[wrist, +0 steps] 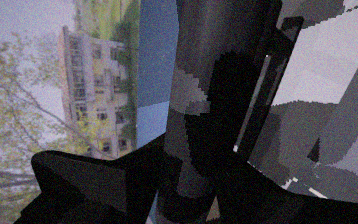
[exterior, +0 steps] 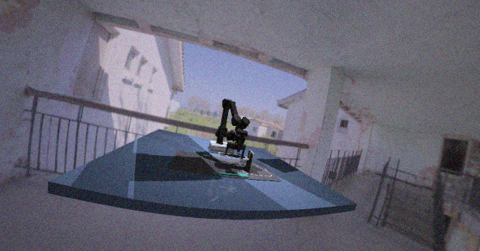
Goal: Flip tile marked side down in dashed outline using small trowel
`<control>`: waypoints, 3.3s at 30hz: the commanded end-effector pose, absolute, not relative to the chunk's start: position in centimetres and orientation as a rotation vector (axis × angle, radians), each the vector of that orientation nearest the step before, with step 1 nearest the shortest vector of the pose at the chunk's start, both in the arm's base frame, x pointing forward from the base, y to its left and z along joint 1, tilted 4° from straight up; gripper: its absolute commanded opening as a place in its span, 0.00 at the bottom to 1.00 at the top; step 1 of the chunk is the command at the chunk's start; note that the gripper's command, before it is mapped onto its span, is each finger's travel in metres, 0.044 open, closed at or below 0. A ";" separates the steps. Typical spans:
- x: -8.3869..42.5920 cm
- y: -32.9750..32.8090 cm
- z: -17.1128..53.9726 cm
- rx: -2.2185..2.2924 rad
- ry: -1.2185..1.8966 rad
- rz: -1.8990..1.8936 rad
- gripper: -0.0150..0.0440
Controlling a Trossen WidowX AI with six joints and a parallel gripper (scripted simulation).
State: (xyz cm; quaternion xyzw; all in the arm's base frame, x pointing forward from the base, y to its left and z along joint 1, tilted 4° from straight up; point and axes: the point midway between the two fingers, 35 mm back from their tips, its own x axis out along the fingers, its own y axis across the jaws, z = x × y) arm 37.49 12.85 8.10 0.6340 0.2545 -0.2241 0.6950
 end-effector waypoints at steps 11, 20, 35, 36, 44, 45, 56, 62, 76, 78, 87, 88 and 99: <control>37.8 14.1 8.3 1.428 0.550 -0.488 0.25; 37.7 15.6 7.2 1.429 0.551 -0.488 0.25; 37.7 17.2 4.9 1.431 0.551 -0.487 0.25; 37.7 17.2 5.0 1.431 0.552 -0.488 0.25; 38.4 13.9 7.5 1.428 0.554 -0.493 0.25; 38.4 13.4 7.8 1.428 0.554 -0.493 0.25; 38.2 8.4 11.4 1.423 0.548 -0.489 0.25; 38.1 7.8 11.9 1.422 0.547 -0.488 0.25; 38.1 7.8 11.9 1.422 0.547 -0.488 0.25; 38.1 7.8 11.9 1.422 0.547 -0.488 0.25; 38.1 7.8 11.9 1.422 0.547 -0.488 0.25; 38.1 7.8 11.9 1.422 0.547 -0.488 0.25; 38.1 7.8 11.9 1.422 0.547 -0.488 0.25</control>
